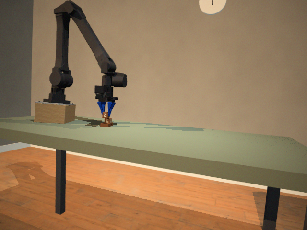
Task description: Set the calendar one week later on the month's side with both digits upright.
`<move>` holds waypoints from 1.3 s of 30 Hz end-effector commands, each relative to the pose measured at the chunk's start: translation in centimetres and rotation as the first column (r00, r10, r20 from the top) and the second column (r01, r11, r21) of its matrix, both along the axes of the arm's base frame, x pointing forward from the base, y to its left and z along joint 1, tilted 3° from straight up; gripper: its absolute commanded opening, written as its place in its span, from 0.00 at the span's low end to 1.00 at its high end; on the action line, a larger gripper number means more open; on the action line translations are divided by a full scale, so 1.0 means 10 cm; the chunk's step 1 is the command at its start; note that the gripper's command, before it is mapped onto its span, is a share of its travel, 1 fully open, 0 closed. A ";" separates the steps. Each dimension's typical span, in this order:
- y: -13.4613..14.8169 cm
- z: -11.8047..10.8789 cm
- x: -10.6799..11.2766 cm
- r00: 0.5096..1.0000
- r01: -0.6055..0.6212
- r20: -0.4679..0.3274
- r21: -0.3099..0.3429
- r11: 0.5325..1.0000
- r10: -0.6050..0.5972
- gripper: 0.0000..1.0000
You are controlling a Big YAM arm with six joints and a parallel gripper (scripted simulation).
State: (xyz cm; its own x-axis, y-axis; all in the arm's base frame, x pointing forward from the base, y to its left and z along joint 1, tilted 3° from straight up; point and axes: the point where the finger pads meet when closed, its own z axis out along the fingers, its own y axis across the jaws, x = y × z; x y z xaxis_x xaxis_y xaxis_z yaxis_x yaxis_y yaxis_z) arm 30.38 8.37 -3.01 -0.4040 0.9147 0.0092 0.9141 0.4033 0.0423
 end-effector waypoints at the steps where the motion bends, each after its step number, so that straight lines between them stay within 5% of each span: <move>1: 0.06 0.08 0.10 0.999 -0.004 0.037 0.005 1.000 0.004 0.27; 39: 0.06 -0.01 0.09 1.000 -0.005 0.022 0.001 1.000 0.005 0.27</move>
State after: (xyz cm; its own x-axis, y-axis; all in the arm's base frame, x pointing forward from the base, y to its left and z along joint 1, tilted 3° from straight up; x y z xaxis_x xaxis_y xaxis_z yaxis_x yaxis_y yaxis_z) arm 30.41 8.38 -3.23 -0.4040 0.9147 0.0089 0.9140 0.4033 0.0439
